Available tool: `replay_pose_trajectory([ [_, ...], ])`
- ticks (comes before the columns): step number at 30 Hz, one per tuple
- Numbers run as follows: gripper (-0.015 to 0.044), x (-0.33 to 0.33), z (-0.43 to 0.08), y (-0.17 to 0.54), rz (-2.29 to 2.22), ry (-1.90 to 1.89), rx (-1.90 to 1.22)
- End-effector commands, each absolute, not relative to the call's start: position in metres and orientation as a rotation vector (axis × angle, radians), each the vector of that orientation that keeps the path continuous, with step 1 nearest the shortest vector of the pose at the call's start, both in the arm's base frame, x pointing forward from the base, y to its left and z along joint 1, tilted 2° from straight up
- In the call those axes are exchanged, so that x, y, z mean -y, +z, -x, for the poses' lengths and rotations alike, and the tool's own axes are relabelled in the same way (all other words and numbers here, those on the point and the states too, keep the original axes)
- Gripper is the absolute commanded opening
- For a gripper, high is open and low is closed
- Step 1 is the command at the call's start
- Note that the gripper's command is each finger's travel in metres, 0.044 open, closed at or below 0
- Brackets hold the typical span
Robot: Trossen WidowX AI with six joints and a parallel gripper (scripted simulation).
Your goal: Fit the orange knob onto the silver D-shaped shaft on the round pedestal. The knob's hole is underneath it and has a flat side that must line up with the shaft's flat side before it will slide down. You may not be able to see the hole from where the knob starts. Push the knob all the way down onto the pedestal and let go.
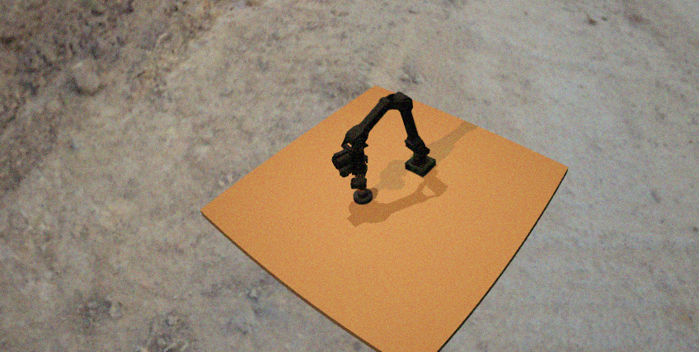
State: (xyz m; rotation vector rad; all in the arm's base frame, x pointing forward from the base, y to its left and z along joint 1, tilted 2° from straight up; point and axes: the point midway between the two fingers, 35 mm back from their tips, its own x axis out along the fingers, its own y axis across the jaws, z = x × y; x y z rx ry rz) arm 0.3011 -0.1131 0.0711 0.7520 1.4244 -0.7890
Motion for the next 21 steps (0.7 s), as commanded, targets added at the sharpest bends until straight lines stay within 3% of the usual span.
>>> replay_pose_trajectory([
  [1, 0.0, 0.114, -0.3013, 0.0712, -0.75, -0.792, -1.425],
  [21, 0.0, 0.114, -0.2989, 0.0634, -0.751, -0.793, -1.425],
])
